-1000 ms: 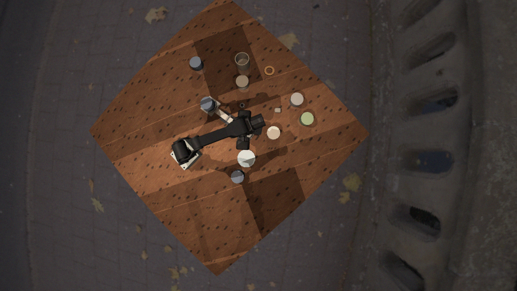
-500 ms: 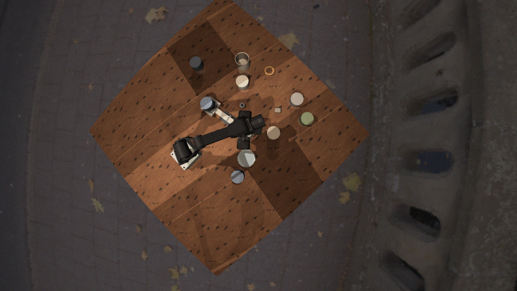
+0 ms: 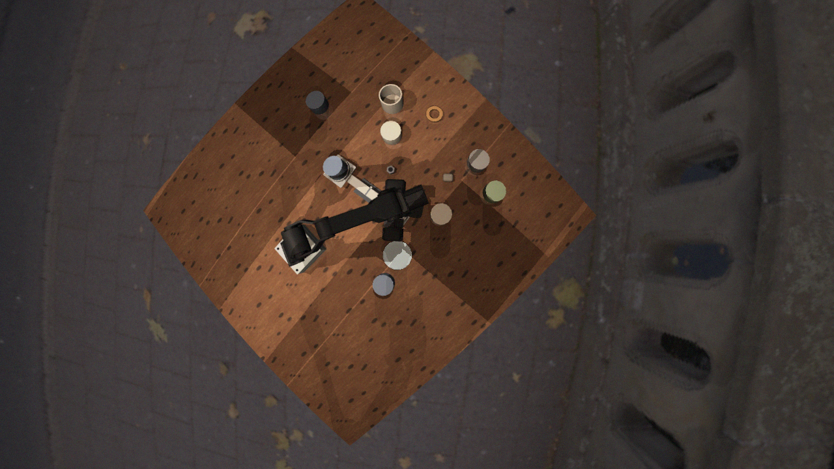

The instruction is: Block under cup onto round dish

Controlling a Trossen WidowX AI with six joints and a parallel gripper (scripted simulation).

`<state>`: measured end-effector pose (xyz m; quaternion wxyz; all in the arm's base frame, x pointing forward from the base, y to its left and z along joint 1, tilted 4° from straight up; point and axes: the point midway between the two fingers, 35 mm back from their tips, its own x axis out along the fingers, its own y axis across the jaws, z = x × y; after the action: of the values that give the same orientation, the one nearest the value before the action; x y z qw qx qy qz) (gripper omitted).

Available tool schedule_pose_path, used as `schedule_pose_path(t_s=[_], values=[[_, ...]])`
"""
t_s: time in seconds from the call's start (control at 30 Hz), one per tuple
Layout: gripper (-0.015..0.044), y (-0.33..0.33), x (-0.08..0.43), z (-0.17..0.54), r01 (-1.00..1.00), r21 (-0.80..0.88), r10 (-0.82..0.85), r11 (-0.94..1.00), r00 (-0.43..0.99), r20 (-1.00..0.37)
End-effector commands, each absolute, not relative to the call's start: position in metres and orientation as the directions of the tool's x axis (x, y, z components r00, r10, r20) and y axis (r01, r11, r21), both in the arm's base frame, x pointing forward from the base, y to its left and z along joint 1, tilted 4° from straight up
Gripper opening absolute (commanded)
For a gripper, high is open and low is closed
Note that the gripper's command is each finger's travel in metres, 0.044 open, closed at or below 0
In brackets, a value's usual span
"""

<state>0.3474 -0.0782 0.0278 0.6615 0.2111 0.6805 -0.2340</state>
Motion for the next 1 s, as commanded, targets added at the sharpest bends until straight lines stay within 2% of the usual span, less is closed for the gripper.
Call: schedule_pose_path(t_s=[0.0, 0.13, 0.27, 0.77, 0.97], values=[[0.0135, -0.078, 0.347, 0.026, 0.598, -0.039, -0.02, 0.801, -0.039, -0.999], [0.0108, -0.078, 0.347, 0.026, 0.598, -0.039, -0.02, 0.801, -0.039, -0.999], [0.0003, -0.078, 0.349, 0.034, 0.598, -0.039, -0.02, 0.801, -0.039, -0.999], [0.0, -0.076, 0.351, 0.117, 0.598, -0.039, -0.019, 0.801, -0.039, -0.999], [0.0, -0.079, 0.35, 0.119, 0.598, -0.039, -0.02, 0.801, -0.039, -0.999]])
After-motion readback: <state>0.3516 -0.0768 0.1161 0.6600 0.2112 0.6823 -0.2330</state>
